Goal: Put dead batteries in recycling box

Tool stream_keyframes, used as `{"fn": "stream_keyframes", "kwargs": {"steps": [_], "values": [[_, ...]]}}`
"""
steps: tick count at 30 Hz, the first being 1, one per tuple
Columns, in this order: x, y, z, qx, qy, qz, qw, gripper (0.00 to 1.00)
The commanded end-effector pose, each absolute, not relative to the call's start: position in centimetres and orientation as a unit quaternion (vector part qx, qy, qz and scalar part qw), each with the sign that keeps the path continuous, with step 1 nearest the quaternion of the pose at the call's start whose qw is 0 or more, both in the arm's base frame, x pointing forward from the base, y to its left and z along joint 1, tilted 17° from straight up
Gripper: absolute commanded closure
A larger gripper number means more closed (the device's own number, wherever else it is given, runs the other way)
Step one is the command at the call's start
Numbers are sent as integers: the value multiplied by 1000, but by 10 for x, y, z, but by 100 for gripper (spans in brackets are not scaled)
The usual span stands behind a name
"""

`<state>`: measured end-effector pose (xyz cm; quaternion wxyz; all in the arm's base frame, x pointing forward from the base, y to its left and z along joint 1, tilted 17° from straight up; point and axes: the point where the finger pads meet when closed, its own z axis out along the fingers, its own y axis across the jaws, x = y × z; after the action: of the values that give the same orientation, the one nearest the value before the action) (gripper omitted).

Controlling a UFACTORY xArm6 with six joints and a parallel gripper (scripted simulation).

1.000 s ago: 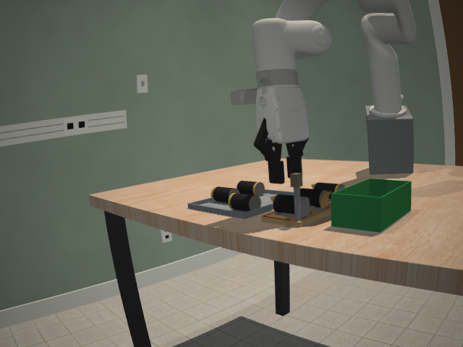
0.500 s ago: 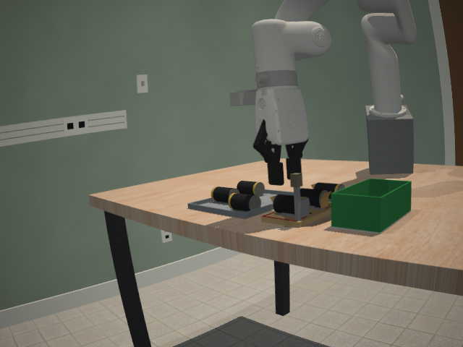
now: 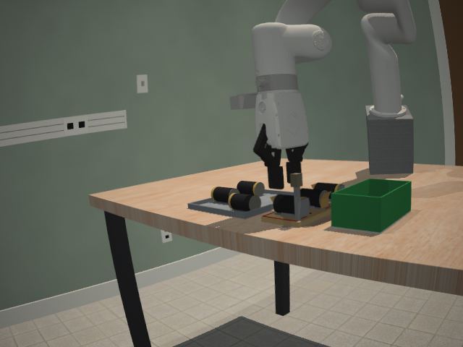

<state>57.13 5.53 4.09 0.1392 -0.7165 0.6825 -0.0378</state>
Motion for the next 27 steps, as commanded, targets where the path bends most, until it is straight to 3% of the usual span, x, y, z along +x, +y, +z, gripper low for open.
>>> {"fn": "stream_keyframes", "kwargs": {"steps": [1, 27], "values": [[575, 57, 32, -716, 682, -39, 140, 49], [581, 61, 6, -716, 682, -39, 140, 49]]}}
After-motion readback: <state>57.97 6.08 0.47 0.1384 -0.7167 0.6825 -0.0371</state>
